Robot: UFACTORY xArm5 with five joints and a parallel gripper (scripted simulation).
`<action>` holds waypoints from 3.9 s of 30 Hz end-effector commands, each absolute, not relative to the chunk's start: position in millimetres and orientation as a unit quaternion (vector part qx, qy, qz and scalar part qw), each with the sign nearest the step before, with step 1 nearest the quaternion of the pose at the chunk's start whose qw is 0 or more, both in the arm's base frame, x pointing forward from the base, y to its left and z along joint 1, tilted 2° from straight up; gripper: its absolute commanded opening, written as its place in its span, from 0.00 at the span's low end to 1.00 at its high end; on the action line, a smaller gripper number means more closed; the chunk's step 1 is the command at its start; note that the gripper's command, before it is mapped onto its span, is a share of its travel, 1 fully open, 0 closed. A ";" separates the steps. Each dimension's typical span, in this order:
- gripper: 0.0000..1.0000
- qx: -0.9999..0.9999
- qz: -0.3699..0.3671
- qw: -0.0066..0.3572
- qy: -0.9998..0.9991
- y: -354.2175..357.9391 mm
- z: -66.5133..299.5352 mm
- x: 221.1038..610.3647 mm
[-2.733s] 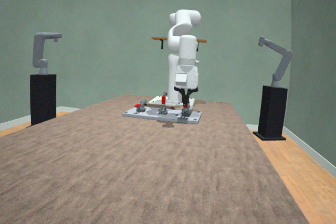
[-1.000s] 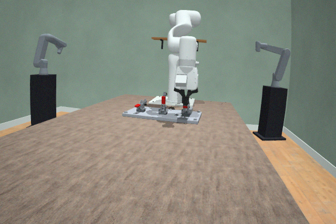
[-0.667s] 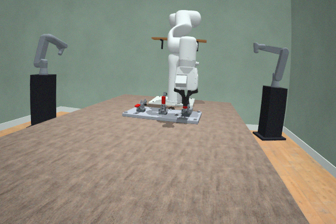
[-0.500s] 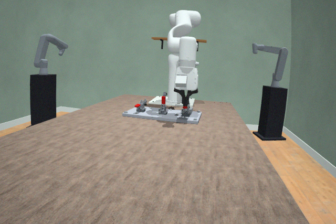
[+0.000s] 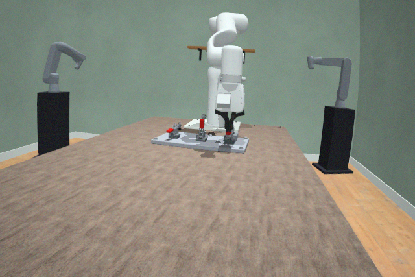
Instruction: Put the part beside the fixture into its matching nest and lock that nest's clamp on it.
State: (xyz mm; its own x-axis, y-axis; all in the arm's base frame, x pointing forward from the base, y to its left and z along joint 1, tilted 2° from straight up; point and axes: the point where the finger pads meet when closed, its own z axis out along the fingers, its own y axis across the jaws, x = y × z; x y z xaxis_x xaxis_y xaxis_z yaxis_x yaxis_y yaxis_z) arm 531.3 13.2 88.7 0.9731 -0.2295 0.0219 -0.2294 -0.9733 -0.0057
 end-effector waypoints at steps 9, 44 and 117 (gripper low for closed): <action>0.00 -0.993 -0.013 0.002 0.115 13.2 90.0 532.7; 0.00 -0.993 -0.013 0.002 0.115 13.1 86.0 532.8; 0.00 -0.993 -0.013 0.002 0.115 14.5 154.0 531.0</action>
